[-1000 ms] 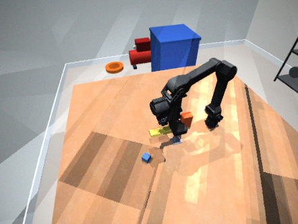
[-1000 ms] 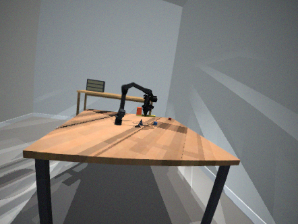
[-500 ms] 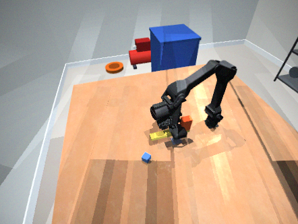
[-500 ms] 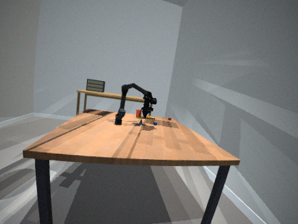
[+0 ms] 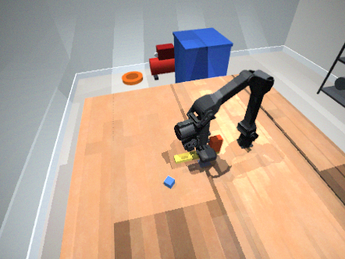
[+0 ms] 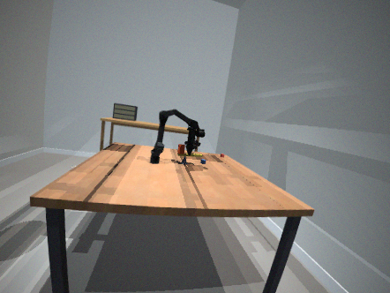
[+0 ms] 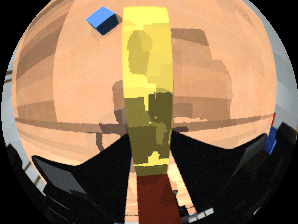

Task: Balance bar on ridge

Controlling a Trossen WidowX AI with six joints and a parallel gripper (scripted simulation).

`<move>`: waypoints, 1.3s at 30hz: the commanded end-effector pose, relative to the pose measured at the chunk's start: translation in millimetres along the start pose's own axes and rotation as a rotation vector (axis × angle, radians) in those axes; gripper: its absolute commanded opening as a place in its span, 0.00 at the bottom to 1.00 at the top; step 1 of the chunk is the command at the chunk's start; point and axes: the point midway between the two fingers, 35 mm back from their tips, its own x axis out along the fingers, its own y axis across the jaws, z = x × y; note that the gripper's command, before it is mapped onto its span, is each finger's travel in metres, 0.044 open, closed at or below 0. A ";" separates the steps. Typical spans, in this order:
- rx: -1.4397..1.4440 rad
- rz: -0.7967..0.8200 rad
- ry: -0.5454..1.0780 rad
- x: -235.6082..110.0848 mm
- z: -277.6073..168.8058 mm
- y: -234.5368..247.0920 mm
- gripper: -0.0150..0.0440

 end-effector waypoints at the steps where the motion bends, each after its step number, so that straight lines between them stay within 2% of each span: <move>1: 0.003 0.004 0.000 -0.1 0.0 0.6 0.25; 39: 0.003 0.004 0.000 3.1 -0.2 0.6 0.25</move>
